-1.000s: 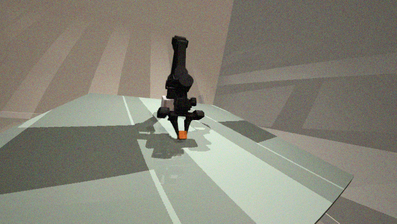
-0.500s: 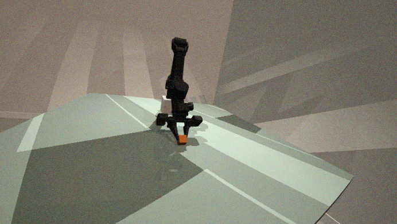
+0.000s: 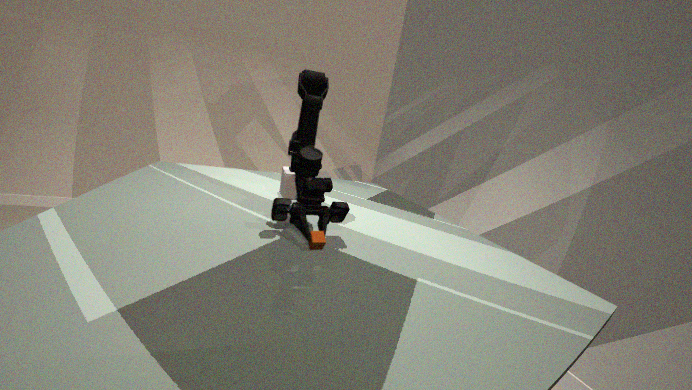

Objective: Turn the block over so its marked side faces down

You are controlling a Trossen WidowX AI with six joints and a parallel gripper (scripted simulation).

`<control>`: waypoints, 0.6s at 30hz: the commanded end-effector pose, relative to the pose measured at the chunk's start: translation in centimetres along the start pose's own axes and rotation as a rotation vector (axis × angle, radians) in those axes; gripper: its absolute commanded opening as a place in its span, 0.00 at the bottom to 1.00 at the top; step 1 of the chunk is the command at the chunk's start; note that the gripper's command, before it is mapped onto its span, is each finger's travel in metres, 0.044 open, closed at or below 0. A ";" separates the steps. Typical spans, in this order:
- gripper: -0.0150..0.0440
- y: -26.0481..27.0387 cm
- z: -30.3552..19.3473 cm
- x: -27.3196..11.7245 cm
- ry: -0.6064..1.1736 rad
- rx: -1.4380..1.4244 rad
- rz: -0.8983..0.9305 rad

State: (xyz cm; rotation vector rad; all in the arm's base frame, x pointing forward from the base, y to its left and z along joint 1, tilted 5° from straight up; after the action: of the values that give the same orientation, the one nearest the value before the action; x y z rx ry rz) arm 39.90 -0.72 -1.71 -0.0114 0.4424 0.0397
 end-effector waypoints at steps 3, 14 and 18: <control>0.25 0.1 -0.5 -0.2 -0.015 -0.003 0.007; 0.25 0.1 -0.5 -0.2 -0.015 -0.003 0.007; 0.39 0.1 -0.5 -0.2 -0.015 -0.003 0.007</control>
State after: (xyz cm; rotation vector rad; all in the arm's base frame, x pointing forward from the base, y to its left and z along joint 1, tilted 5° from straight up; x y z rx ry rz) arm 39.62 -0.73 -1.93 -0.0112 0.4252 0.0417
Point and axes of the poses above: the point midway between the two fingers, 35 mm back from their tips, its own x axis out along the fingers, its own y axis across the jaws, z = x × y, the point moved 2 cm from there along -x, back along the fingers, and after that the axes turned 4 degrees about x, right-handed, at the moved point
